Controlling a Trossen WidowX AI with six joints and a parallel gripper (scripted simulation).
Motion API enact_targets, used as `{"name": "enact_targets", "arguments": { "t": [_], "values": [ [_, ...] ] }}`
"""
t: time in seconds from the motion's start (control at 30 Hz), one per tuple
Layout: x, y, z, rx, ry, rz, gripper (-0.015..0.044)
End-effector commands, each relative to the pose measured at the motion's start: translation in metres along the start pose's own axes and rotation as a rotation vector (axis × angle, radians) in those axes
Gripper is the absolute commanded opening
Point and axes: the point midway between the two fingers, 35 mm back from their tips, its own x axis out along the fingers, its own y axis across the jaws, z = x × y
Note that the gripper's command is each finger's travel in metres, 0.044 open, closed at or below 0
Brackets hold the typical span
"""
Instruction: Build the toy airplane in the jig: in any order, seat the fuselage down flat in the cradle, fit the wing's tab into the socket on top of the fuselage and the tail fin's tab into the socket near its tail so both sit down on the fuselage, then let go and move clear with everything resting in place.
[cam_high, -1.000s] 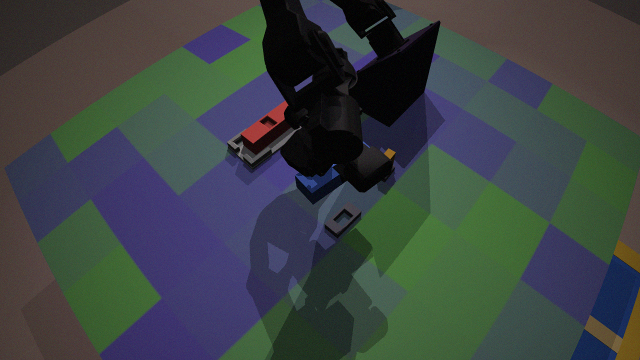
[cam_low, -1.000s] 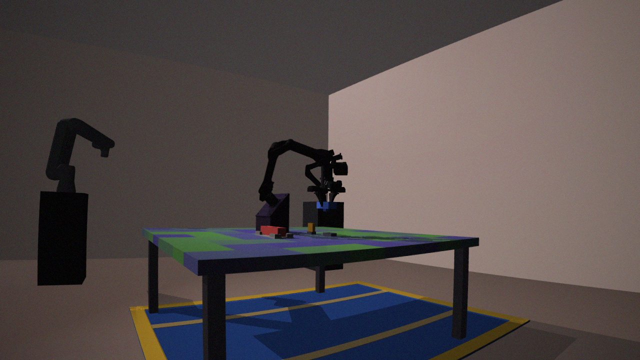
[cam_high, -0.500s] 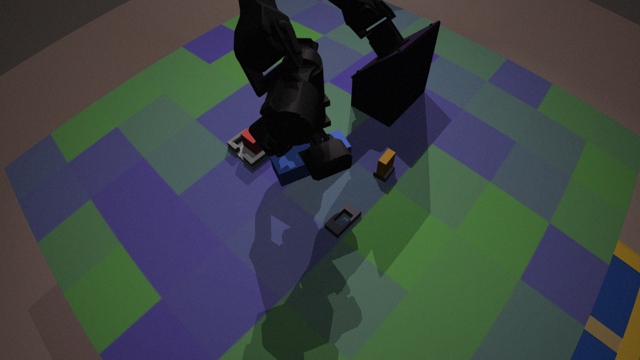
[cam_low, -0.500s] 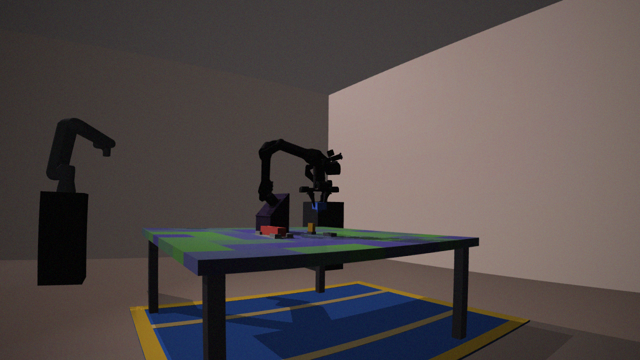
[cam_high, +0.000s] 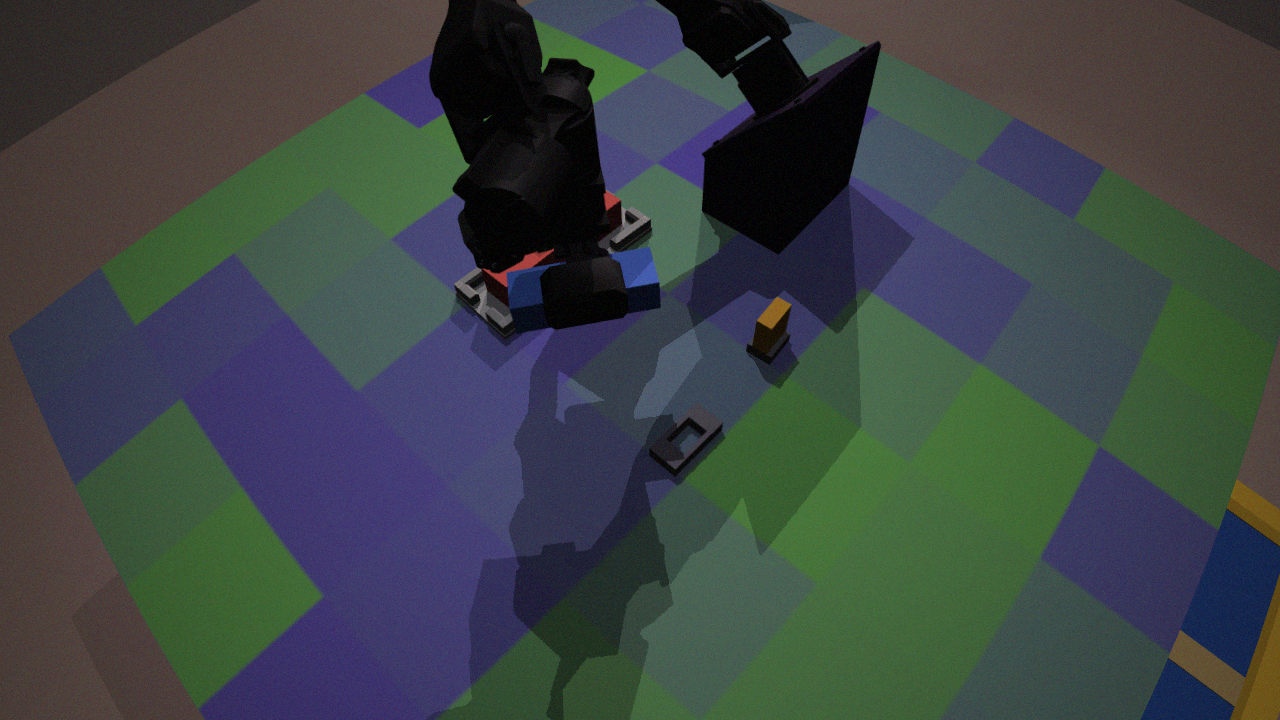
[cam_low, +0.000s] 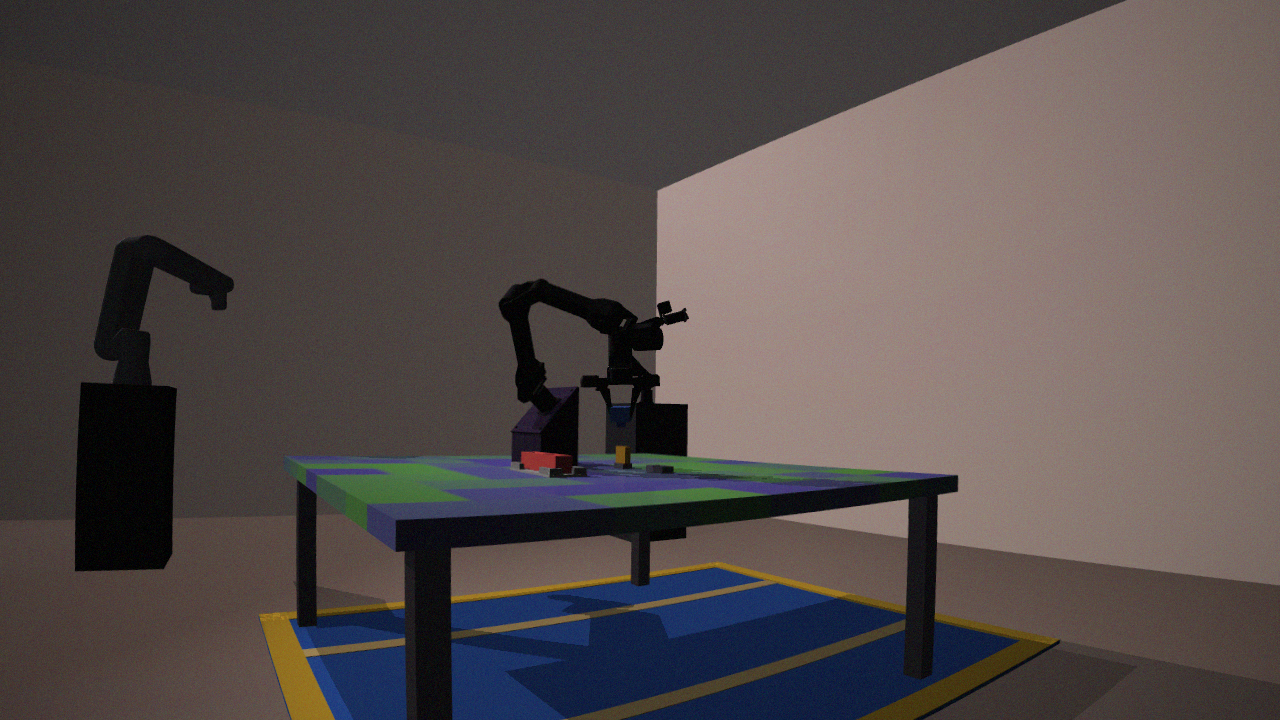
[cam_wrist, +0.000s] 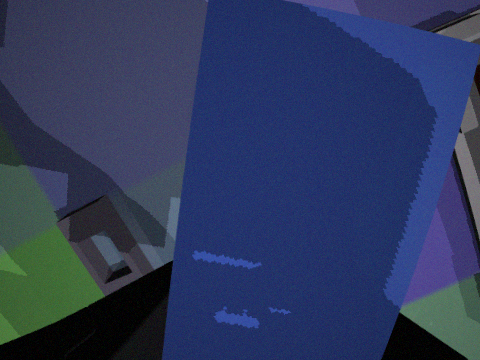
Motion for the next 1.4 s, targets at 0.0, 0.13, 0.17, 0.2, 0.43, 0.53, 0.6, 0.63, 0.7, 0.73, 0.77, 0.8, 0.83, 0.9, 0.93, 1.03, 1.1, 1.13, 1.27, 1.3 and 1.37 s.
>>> {"name": "enact_targets", "arguments": {
  "t": [0.0, 0.13, 0.17, 0.2, 0.43, 0.53, 0.6, 0.63, 0.7, 0.73, 0.77, 0.8, 0.83, 0.9, 0.93, 1.03, 1.1, 1.13, 1.27, 1.3, 1.37],
  "values": [
    [-0.002, -0.014, 0.01, 0.089, -0.009, 0.01, 0.0],
    [0.0, -0.026, 0.015, 0.157, -0.01, 0.011, 0.0],
    [0.001, -0.029, 0.017, 0.174, -0.01, 0.011, 0.0],
    [0.001, -0.032, 0.018, 0.191, -0.01, 0.011, 0.0],
    [0.005, -0.053, 0.026, 0.31, -0.012, 0.01, 0.0],
    [0.007, -0.062, 0.029, 0.361, -0.014, 0.009, 0.0],
    [0.008, -0.068, 0.031, 0.396, -0.015, 0.008, 0.0],
    [0.008, -0.071, 0.032, 0.413, -0.015, 0.008, 0.0],
    [0.009, -0.078, 0.034, 0.447, -0.017, 0.007, 0.0],
    [0.01, -0.081, 0.034, 0.464, -0.017, 0.006, 0.0],
    [0.011, -0.084, 0.035, 0.481, -0.018, 0.006, 0.0],
    [0.011, -0.087, 0.036, 0.498, -0.019, 0.005, 0.0],
    [0.012, -0.09, 0.036, 0.515, -0.019, 0.005, 0.0],
    [0.013, -0.096, 0.037, 0.549, -0.021, 0.004, 0.0],
    [0.013, -0.099, 0.038, 0.567, -0.022, 0.003, 0.0],
    [0.015, -0.108, 0.039, 0.618, -0.025, 0.001, 0.0],
    [0.016, -0.115, 0.04, 0.652, -0.027, -0.001, 0.0],
    [0.017, -0.118, 0.04, 0.669, -0.028, -0.002, 0.0],
    [0.019, -0.13, 0.041, 0.738, -0.033, -0.005, 0.0],
    [0.02, -0.133, 0.041, 0.755, -0.034, -0.006, 0.0],
    [0.021, -0.139, 0.041, 0.79, -0.037, -0.008, 0.0]
  ]
}}
